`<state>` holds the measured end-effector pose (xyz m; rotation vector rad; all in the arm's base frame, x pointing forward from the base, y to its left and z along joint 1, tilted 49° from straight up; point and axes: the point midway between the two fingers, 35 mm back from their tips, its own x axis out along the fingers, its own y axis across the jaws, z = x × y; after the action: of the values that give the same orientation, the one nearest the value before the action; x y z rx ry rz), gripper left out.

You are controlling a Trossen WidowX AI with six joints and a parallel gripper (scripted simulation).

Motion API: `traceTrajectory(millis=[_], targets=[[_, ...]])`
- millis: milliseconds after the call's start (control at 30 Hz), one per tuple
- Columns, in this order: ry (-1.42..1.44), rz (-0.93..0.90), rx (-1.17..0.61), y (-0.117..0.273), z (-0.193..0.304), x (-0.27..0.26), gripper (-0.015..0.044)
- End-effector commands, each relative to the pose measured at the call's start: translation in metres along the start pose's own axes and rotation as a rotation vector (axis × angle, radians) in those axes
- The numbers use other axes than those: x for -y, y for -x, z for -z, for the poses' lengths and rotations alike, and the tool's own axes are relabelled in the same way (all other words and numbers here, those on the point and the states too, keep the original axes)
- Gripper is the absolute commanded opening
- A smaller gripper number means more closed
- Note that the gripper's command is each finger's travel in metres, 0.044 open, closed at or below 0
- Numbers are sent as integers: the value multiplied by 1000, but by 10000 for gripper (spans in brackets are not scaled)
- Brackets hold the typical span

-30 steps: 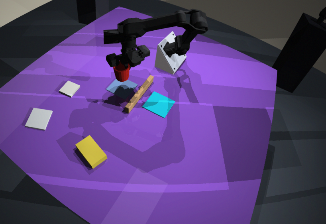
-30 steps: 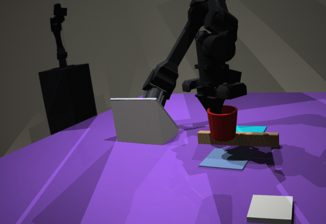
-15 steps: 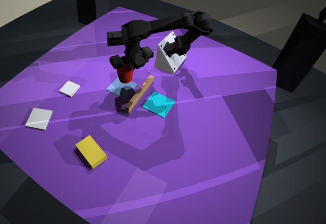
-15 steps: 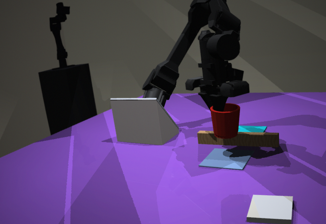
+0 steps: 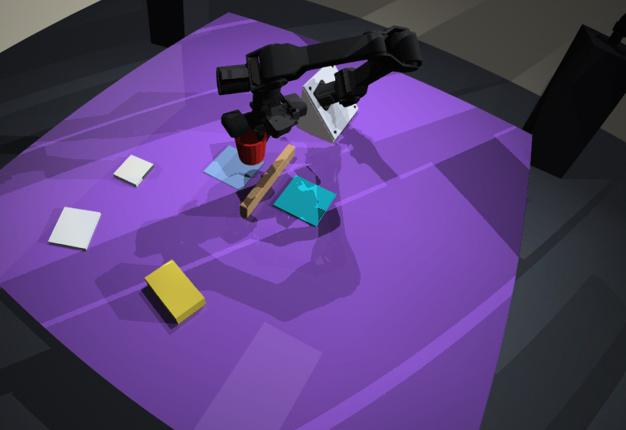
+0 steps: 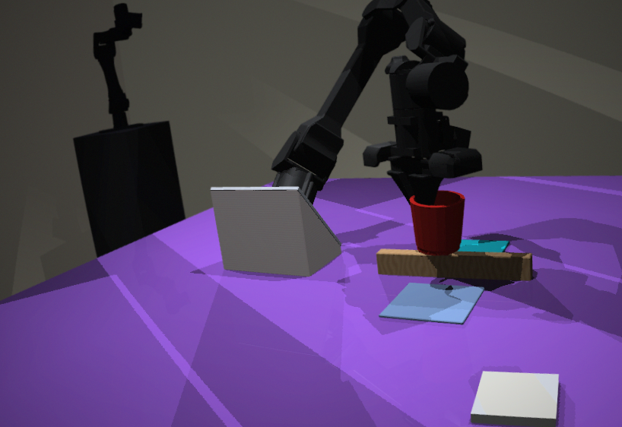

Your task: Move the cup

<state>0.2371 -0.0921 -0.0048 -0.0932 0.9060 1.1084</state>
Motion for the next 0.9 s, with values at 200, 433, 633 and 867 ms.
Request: traceTrajectory(millis=[200, 433, 633, 867], targets=[[-5, 0, 4, 1, -20, -12, 0], [-5, 0, 4, 1, -33, -19, 0], [-5, 0, 4, 2, -44, -25, 0], [-6, -1, 5, 2, -57, -33, 0]])
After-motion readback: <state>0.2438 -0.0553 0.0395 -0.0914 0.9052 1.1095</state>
